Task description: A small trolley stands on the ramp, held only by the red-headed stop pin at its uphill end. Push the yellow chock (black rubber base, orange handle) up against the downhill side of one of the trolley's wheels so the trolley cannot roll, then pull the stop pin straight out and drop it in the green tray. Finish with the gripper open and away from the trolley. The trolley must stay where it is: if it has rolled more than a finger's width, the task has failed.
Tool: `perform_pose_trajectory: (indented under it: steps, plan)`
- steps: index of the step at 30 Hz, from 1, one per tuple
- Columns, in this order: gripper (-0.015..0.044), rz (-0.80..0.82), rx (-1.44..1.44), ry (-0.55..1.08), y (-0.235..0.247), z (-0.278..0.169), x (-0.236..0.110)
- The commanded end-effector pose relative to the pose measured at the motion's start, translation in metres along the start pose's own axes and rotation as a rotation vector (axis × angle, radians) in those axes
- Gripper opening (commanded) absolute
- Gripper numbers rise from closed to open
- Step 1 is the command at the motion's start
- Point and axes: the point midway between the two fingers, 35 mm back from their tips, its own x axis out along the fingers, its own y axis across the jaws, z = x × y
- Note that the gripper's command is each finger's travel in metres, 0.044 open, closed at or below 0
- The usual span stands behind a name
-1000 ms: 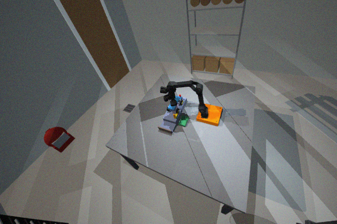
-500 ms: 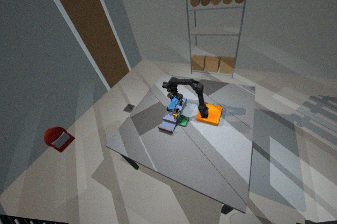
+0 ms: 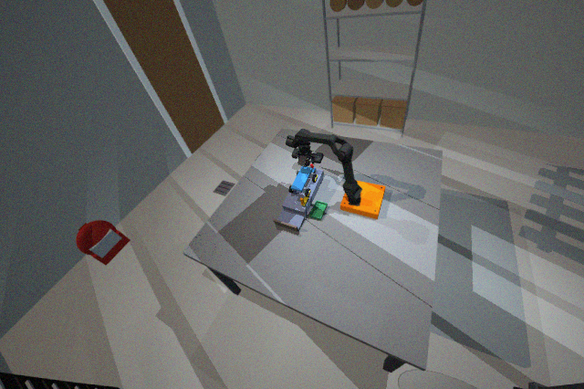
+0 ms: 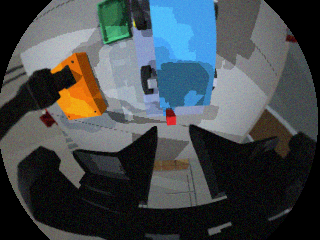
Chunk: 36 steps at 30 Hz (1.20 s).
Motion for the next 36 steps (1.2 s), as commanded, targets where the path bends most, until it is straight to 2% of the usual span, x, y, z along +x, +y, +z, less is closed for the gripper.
perform_pose_trajectory:
  steps: [1, 36]
  plan:
    - [0.0190, -0.002, -0.019, 0.006, -0.001, -0.002, -0.001]
    - [0.0190, -0.002, -0.019, 0.007, -0.002, -0.003, 0.043]
